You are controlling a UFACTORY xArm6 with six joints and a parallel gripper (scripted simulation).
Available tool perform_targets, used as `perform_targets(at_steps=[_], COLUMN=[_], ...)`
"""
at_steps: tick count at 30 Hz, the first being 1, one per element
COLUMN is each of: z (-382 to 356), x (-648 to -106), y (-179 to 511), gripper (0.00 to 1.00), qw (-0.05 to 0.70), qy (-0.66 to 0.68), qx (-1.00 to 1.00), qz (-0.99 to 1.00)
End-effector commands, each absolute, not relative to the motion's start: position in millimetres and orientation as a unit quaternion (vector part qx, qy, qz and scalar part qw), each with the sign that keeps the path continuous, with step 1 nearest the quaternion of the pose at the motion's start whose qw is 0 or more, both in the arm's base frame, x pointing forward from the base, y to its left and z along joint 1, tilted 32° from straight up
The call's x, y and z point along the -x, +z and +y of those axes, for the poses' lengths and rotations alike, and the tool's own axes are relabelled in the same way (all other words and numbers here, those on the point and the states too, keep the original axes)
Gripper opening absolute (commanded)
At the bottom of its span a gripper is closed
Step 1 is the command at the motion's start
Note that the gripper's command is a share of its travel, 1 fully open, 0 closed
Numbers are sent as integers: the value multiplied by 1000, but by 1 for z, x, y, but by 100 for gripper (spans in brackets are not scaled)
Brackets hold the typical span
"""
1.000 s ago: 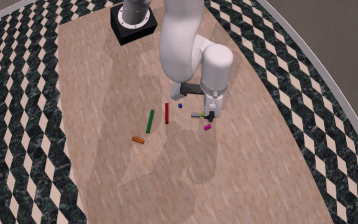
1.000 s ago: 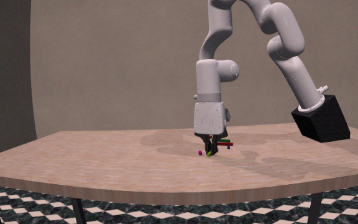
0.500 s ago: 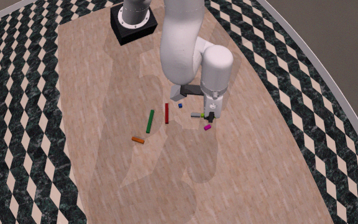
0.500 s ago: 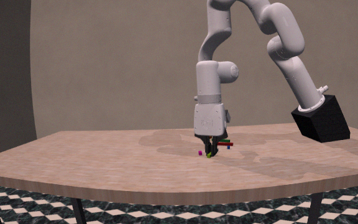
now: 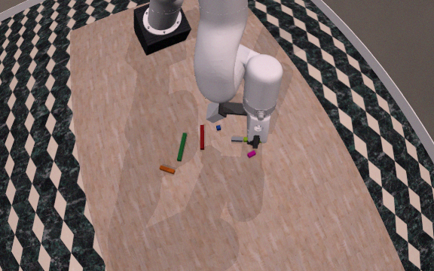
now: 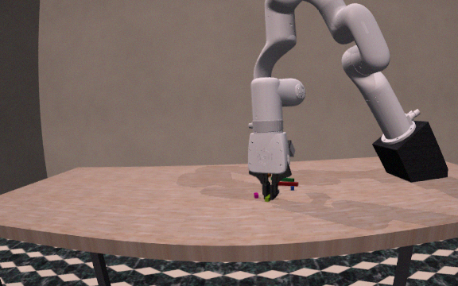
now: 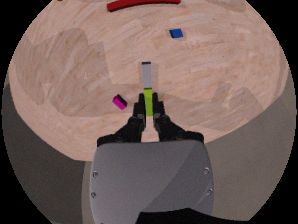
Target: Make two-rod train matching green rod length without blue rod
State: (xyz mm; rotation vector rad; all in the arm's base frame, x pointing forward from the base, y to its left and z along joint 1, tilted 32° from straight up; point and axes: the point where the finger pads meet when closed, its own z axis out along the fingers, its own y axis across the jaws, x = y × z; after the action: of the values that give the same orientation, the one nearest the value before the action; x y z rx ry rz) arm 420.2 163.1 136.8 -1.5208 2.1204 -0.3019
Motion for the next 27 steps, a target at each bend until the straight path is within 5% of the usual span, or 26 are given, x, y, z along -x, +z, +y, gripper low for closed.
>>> perform_targets(at_steps=[1,13,27], z=[163,163,163], x=[-421,-421,-421], y=[138,138,138], gripper=[4,4,24], qw=[256,256,256], qy=[-111,-111,-111], qx=[560,560,560], qz=[780,780,780])
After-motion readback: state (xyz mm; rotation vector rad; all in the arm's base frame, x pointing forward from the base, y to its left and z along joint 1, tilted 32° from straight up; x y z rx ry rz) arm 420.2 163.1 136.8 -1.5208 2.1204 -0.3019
